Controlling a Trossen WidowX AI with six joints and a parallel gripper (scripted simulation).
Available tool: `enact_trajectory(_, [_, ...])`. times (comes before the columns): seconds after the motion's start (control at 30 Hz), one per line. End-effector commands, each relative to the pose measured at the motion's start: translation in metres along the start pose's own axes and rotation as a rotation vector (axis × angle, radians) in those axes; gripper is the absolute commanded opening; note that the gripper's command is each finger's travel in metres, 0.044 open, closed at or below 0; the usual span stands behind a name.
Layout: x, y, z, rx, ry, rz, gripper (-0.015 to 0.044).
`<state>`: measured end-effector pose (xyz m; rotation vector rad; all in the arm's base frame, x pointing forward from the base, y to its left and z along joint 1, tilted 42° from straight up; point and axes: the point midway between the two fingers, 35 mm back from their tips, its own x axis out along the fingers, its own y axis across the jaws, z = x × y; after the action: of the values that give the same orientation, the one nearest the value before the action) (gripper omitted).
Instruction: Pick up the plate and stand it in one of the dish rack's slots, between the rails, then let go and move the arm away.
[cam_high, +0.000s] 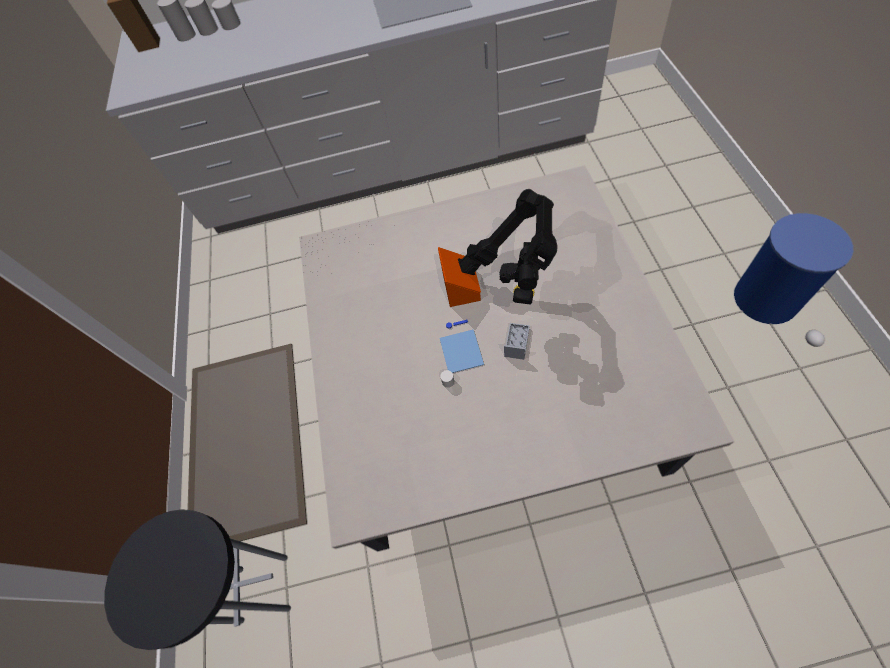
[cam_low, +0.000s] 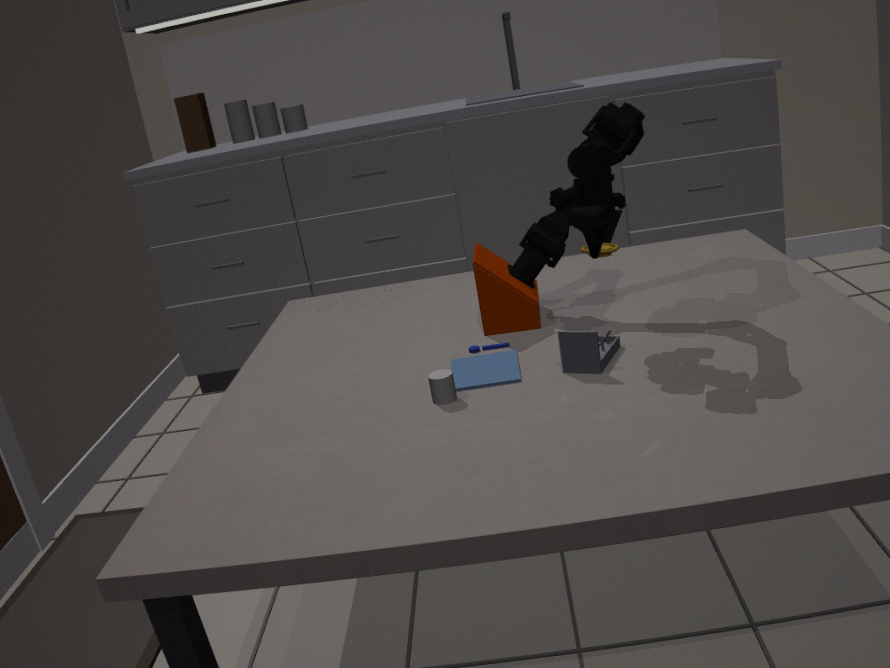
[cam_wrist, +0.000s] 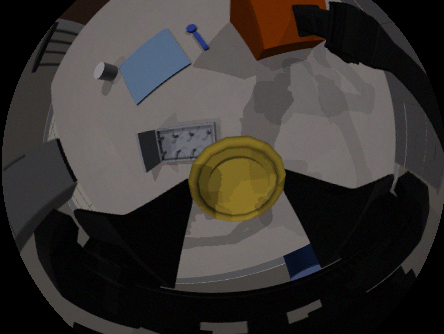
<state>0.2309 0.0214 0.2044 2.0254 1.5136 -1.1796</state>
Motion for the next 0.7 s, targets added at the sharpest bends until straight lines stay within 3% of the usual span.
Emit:
enact_trajectory(0.0, [0.000, -0.004, -0.001, 0.020, -0.002, 0.004, 0.0000])
enact_trajectory(0.67, [0.058, 0.009, 0.034, -0.340, -0.429, 0.081, 0.0000])
